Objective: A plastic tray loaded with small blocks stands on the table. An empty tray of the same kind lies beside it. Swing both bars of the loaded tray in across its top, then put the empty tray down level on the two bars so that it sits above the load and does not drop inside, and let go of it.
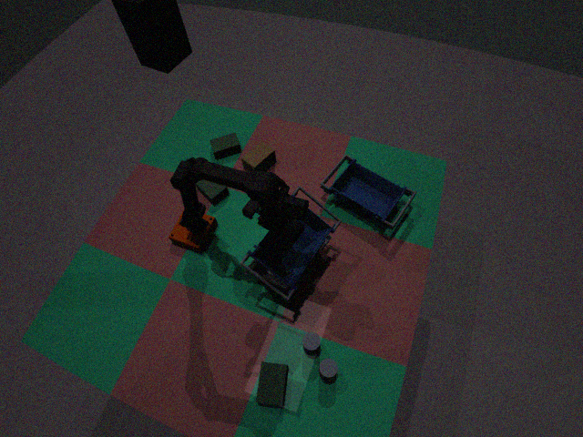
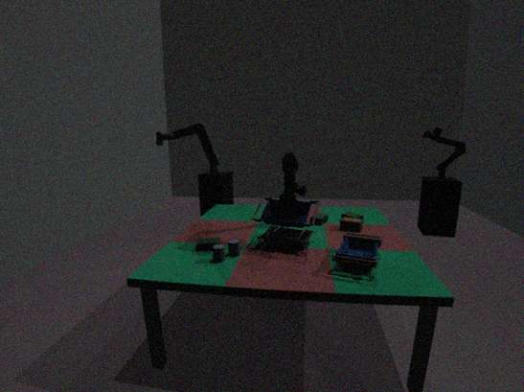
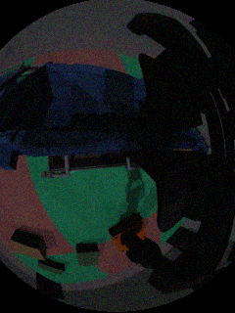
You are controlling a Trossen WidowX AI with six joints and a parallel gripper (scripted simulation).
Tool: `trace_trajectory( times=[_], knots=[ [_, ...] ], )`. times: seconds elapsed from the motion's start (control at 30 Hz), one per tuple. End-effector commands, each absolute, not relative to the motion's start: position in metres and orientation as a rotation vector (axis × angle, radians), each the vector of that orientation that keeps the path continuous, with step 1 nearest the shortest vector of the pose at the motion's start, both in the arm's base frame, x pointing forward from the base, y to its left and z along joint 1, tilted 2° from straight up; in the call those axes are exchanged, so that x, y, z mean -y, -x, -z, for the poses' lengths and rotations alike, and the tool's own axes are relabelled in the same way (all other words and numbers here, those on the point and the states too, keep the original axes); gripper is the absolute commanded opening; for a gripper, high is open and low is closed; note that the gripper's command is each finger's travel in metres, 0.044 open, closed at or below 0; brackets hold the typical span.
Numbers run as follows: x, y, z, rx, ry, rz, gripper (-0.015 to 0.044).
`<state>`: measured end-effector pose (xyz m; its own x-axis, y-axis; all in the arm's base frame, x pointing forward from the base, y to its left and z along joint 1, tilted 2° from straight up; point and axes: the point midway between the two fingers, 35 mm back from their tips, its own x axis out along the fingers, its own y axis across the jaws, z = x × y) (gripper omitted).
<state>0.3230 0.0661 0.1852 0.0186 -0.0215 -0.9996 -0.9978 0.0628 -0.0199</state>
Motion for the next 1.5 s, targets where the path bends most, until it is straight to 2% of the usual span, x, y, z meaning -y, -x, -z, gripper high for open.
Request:
trace_trajectory(
  times=[0.0,1.47],
  knots=[
    [-0.066,-0.326,-0.189,-1.231,1.193,-1.123,0.0],
    [-0.066,-0.328,-0.167,-1.231,1.193,-1.123,0.0]
  ],
)
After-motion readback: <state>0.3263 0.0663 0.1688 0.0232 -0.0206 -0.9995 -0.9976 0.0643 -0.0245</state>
